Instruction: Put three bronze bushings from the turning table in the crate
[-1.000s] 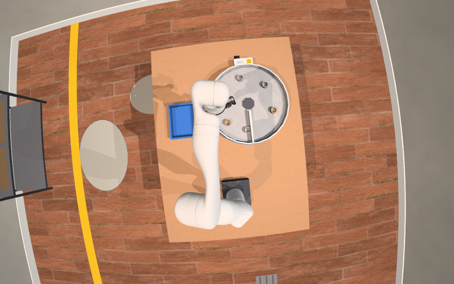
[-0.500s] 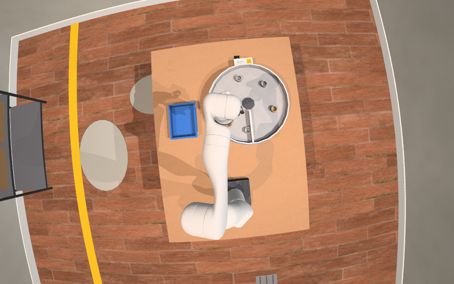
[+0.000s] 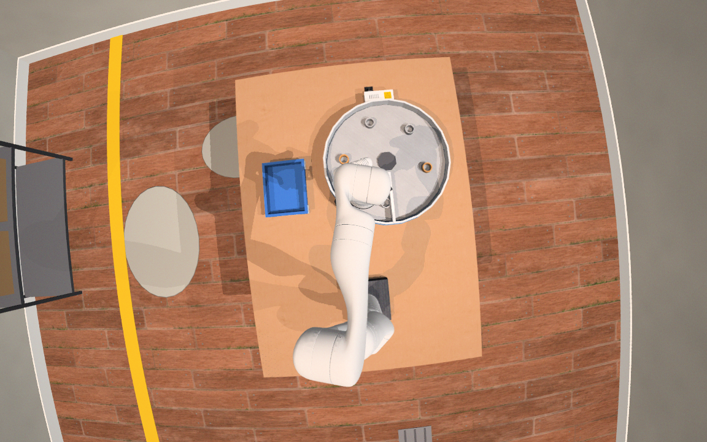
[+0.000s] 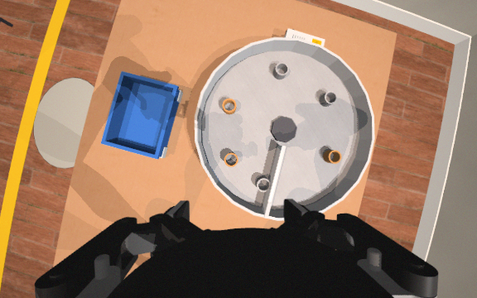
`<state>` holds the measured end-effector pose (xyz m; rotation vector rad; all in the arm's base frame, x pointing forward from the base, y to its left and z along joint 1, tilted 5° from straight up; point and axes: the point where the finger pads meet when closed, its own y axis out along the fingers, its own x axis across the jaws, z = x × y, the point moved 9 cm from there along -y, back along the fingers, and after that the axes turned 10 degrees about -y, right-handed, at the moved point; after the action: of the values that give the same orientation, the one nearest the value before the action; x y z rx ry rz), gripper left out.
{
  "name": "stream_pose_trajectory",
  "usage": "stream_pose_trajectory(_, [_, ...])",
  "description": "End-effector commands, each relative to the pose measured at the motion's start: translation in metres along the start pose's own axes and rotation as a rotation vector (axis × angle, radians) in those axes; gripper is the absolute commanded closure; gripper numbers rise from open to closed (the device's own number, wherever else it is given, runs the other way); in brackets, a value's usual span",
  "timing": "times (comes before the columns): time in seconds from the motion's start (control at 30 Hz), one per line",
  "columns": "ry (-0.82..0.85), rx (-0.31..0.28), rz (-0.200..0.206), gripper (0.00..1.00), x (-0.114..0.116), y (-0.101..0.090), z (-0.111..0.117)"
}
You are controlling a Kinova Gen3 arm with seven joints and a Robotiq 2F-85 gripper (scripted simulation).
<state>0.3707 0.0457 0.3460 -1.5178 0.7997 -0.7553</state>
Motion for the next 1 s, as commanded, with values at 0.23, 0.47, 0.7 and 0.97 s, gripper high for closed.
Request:
stream_pose_trajectory(0.23, [-0.003, 0.008, 0.004, 0.00, 0.001, 0.003, -0.010])
stream_pose_trajectory(0.47, [-0.003, 0.007, 0.004, 0.00, 0.008, 0.024, -0.045])
stream_pose_trajectory(0.7, [-0.003, 0.007, 0.004, 0.00, 0.008, 0.024, -0.045])
stream_pose_trajectory(0.97, [-0.002, 0.006, 0.004, 0.00, 0.018, 0.049, -0.089])
